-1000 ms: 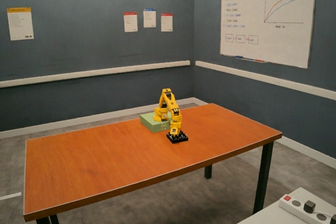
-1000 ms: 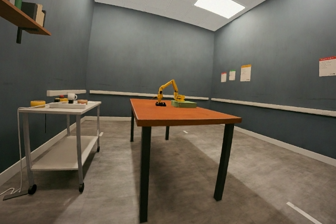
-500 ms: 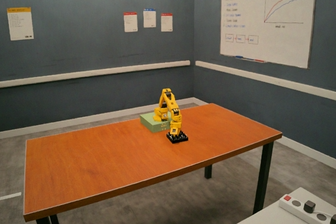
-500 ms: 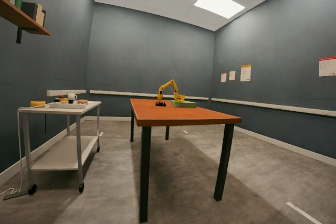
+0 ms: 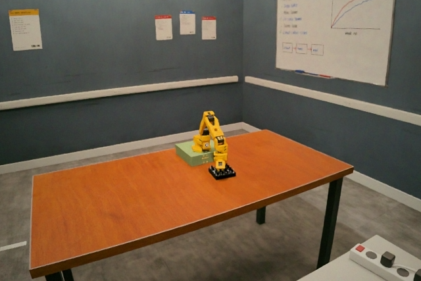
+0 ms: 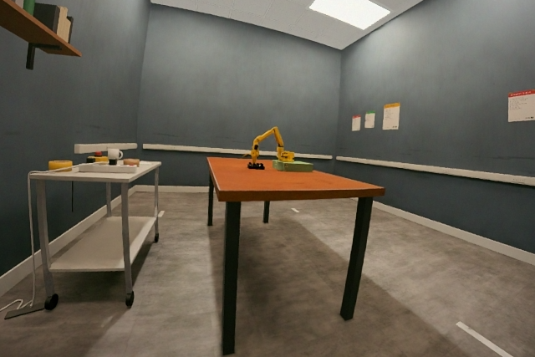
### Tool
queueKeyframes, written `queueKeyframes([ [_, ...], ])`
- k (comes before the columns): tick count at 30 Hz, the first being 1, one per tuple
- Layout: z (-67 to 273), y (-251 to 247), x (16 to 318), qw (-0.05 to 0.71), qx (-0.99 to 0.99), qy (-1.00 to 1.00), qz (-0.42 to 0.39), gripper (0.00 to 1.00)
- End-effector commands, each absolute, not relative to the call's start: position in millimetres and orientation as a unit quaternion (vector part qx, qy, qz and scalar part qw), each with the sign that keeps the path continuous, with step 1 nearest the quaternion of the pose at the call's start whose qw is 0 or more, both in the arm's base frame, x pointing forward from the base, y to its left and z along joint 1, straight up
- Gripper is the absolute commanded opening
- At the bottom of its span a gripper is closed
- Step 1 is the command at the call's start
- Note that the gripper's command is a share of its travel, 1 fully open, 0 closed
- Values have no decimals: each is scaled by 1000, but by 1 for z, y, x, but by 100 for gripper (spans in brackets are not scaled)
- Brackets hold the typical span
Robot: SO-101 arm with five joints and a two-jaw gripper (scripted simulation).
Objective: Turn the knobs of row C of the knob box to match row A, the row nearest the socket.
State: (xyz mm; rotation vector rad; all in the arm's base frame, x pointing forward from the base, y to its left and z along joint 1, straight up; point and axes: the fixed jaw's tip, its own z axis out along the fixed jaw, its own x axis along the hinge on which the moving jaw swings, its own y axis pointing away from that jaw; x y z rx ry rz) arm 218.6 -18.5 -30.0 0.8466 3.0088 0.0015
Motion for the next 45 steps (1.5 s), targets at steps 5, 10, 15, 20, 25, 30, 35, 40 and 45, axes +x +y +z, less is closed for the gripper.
queueKeyframes([
  [5, -32, -20, 214, 0, 223, 975, 0, 1],
  [10, -32, -20, 214, 0, 180, 984, 0, 1],
  [15, -32, -19, 213, 0, 137, 991, 0, 1],
  [20, -32, -19, 213, 0, 102, 995, 0, 1],
  [25, -32, -19, 213, 0, 68, 998, 0, 1],
  [30, -32, -19, 212, 0, 24, 1000, 0, 1],
  [35, -32, -19, 211, 0, -20, 1000, 0, 1],
  [40, -32, -19, 211, 0, -46, 999, 0, 1],
  [45, -32, -19, 211, 0, -89, 996, 0, 1],
])
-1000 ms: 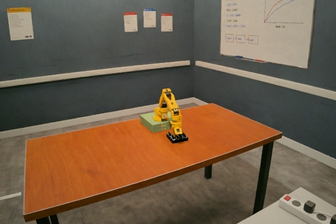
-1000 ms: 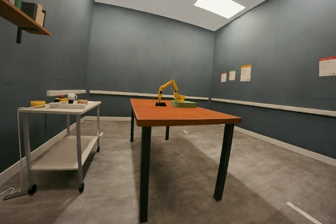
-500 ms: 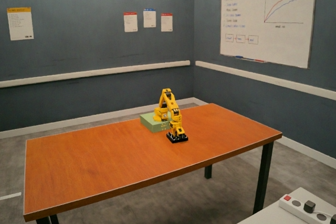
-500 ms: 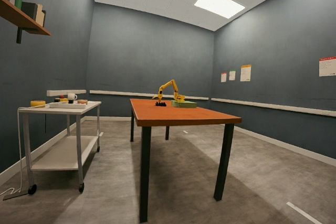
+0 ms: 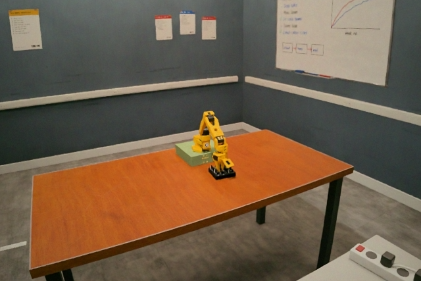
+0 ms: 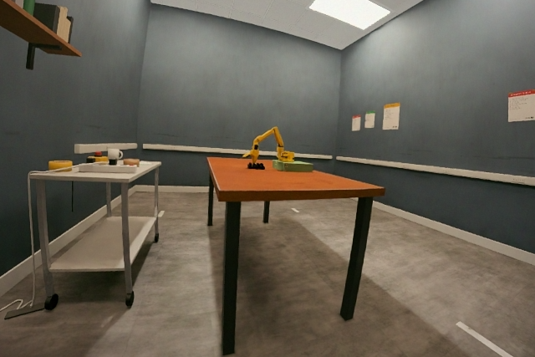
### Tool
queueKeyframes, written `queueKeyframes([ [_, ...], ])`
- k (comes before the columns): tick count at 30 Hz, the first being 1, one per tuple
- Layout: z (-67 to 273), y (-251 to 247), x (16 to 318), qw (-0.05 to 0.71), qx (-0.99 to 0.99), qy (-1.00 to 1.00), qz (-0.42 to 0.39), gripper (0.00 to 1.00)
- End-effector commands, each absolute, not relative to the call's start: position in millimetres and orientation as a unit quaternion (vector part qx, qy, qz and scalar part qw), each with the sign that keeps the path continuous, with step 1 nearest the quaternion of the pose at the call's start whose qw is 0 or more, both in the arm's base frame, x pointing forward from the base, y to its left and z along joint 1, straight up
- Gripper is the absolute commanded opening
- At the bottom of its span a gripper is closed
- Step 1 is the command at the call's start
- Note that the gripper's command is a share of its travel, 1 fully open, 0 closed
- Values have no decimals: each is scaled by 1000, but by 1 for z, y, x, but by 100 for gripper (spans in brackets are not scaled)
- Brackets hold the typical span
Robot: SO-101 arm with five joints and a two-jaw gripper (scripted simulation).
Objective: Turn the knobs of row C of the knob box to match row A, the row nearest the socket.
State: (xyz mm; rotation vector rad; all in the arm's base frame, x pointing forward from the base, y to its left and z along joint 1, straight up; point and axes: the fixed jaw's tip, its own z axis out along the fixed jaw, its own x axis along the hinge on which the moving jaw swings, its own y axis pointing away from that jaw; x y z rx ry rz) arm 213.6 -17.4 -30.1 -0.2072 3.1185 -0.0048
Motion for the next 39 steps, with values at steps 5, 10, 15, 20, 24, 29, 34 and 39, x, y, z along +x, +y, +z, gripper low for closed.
queueKeyframes([
  [5, -32, -19, 210, 0, -133, 991, 0, 1],
  [10, -32, -19, 210, 0, -159, 987, 0, 1],
  [15, -32, -20, 209, 0, -202, 979, 0, 1],
  [20, -32, -20, 209, 0, -244, 970, 0, 1],
  [24, -32, -20, 209, 0, -278, 961, 0, 1],
  [29, -32, -20, 208, 0, -303, 953, 0, 1],
  [34, -32, -21, 208, 0, -344, 939, 0, 1],
  [39, -32, -21, 208, 0, -385, 923, 0, 1],
])
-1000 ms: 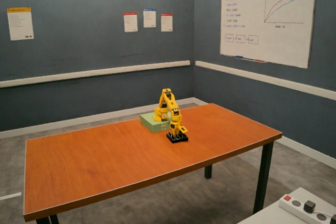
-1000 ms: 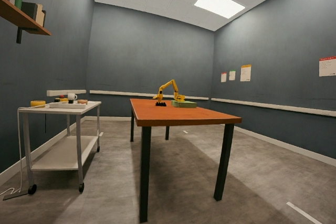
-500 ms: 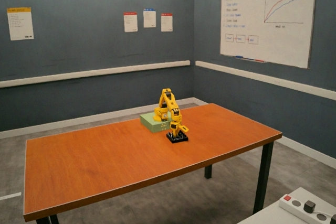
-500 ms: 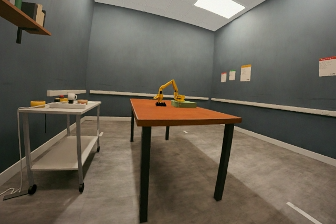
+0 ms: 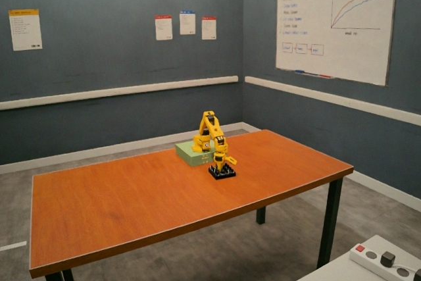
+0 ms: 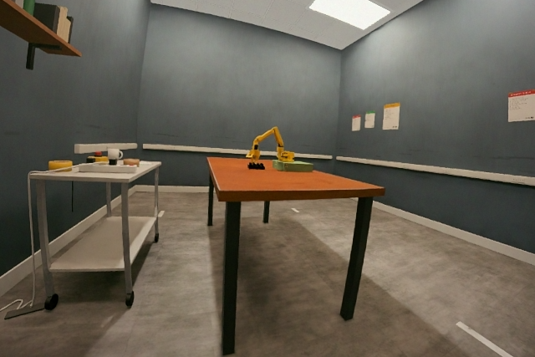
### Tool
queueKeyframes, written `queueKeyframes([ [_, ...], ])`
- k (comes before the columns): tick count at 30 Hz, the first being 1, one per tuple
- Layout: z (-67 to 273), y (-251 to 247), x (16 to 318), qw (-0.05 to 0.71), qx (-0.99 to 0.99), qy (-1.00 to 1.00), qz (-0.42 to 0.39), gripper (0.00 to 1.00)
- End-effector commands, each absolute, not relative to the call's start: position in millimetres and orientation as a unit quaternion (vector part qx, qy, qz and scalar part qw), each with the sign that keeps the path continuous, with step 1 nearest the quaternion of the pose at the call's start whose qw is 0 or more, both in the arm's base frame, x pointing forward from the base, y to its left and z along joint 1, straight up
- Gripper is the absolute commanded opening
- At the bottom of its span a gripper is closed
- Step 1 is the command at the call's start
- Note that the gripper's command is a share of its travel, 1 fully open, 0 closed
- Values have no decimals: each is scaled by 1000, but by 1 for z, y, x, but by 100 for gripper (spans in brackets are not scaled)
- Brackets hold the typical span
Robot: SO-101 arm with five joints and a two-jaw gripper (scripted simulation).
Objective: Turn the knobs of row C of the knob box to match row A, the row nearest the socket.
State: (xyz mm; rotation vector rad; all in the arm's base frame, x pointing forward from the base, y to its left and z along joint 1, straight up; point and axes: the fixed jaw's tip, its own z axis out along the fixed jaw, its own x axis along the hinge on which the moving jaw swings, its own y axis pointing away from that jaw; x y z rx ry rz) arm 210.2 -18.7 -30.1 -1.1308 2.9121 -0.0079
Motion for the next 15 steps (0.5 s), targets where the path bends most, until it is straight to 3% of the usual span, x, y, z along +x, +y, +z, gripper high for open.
queueKeyframes([
  [1, -32, -21, 208, 0, -393, 920, 0, 1],
  [15, -32, -22, 207, 0, -487, 874, 0, 1],
])
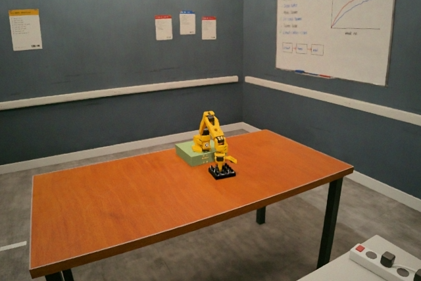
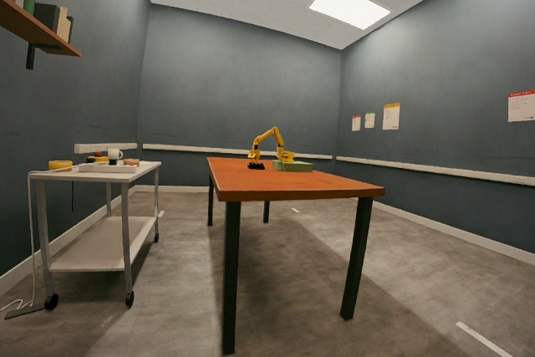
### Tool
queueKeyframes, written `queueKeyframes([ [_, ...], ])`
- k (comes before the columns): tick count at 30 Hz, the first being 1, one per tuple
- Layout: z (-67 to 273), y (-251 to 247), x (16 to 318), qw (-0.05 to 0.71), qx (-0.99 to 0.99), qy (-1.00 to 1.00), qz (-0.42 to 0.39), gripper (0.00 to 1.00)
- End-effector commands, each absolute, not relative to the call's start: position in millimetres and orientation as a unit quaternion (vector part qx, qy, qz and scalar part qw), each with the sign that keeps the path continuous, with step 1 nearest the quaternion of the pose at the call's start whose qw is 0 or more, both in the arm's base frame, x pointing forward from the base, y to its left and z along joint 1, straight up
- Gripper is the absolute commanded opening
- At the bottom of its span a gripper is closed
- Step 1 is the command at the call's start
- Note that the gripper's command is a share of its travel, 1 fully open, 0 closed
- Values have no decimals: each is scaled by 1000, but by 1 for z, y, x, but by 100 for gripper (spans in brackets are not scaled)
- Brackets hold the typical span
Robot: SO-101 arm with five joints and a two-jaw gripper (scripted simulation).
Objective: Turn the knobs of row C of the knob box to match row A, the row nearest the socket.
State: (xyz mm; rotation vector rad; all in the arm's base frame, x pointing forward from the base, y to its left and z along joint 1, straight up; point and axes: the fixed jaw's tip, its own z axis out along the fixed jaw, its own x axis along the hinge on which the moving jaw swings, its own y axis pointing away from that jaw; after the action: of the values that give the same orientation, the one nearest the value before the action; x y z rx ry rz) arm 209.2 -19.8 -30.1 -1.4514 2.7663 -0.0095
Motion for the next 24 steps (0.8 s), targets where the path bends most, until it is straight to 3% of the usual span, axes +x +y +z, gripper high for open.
queueKeyframes([
  [1, -32, -22, 207, 0, -494, 869, 0, 1],
  [24, -32, -24, 206, 0, -631, 776, 0, 1],
])
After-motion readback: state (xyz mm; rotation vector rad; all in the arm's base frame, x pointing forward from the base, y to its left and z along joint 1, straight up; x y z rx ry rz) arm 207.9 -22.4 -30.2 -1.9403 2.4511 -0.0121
